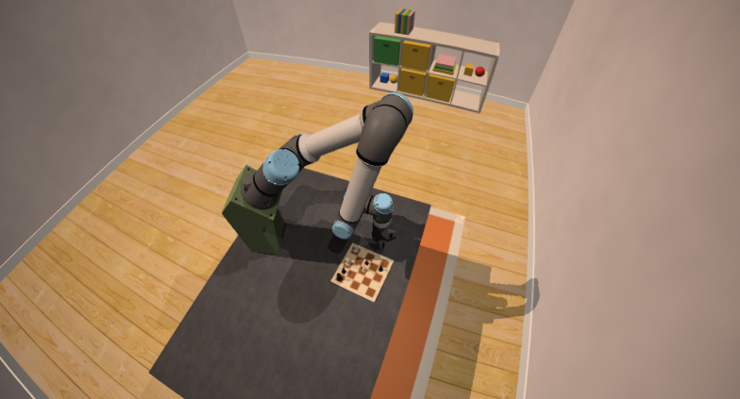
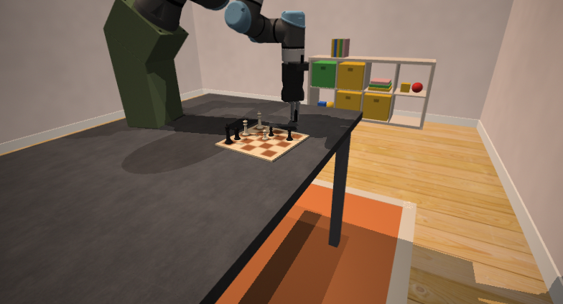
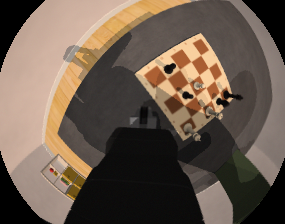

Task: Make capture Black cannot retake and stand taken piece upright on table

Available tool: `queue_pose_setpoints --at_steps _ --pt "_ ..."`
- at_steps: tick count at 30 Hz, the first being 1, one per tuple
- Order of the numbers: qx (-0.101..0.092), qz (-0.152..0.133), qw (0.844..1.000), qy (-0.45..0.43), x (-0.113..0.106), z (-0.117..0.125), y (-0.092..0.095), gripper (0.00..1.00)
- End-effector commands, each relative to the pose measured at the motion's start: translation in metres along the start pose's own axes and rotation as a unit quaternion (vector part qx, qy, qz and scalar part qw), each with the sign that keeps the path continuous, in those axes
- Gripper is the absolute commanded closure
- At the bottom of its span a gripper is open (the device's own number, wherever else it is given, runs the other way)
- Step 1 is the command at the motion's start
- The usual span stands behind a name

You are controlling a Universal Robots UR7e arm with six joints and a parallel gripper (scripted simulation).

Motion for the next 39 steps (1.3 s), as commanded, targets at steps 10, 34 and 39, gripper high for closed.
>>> queue_pose_setpoints --at_steps 10,34,39 --pt "0.005 0.004 1.000 0.001 0.002 -0.005 -0.029 1.00" --pt "0.005 0.004 1.000 0.001 0.002 -0.004 -0.029 1.00" --pt "0.005 0.004 1.000 0.001 0.002 -0.004 -0.029 1.00"
Point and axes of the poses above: the point where the finger pads meet when closed, its own y axis back along the fingers, its own z axis across the jaws, x = y × z, the point moved 7 cm from there along y, back along the fingers, and after that the axes turned 15 degrees about -y, right-handed, at the moved point
